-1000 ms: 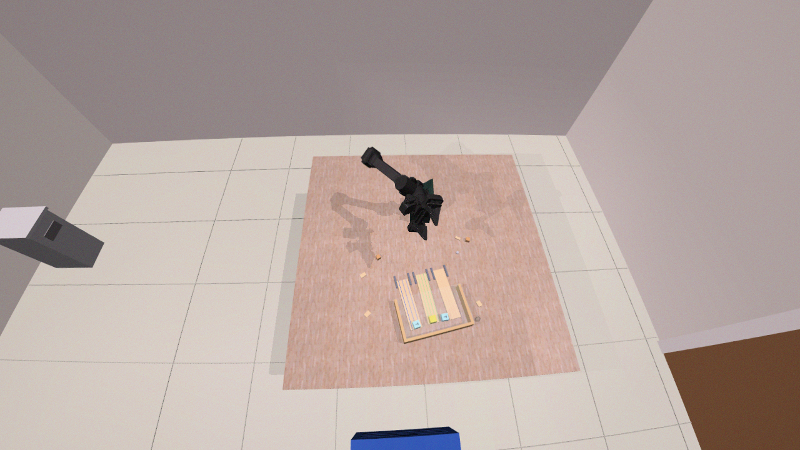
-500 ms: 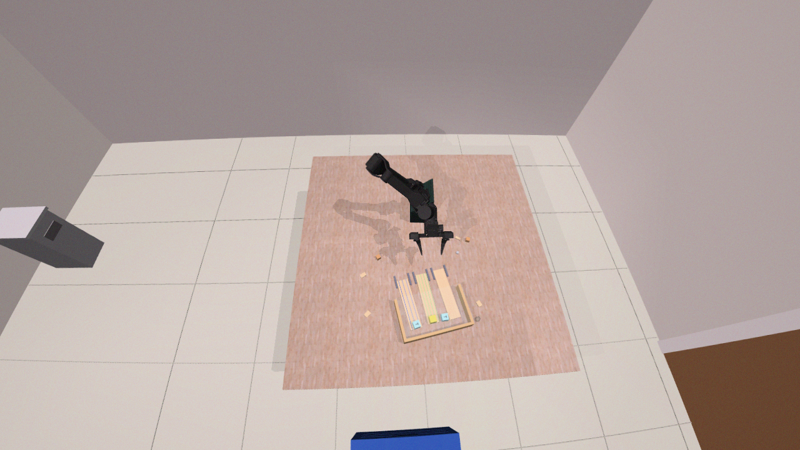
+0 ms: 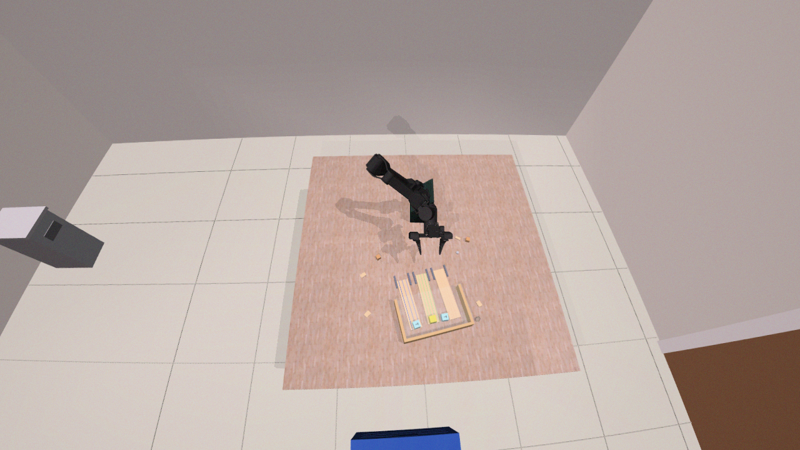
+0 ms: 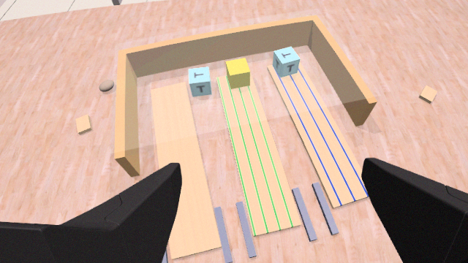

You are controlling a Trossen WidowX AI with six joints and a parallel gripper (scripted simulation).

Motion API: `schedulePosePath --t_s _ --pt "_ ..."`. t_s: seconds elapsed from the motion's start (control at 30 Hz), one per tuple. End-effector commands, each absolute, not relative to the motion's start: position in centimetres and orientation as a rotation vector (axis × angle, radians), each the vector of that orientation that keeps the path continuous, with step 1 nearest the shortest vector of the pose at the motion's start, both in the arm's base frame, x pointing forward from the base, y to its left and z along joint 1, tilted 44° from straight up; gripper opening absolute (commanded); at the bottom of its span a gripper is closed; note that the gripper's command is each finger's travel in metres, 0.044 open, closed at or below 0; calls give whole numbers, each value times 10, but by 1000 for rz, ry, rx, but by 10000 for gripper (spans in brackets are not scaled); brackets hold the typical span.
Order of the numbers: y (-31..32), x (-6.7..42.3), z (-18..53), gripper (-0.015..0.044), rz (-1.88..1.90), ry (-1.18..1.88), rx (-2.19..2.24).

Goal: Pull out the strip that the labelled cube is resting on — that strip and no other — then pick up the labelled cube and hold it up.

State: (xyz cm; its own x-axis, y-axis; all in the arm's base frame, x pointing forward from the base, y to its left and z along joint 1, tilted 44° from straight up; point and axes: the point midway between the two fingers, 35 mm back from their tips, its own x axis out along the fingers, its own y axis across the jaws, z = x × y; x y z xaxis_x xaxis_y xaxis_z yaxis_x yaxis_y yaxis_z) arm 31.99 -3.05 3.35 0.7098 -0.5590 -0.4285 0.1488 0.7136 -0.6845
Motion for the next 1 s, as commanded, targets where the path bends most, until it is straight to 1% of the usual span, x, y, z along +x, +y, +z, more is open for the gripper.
schedulePosePath --t_s 0.0,0.23,0.47,0.67,0.87,0.97 --pt "-32 320 32 374 -431 684 -676" --pt "-67 358 20 190 -490 928 -711" --pt "-112 386 17 6 -536 1184 -712" --pt "-155 396 21 0 -562 1401 -687" --pt "-199 388 32 0 -573 1622 -639" --pt "-209 384 36 0 -574 1671 -625"
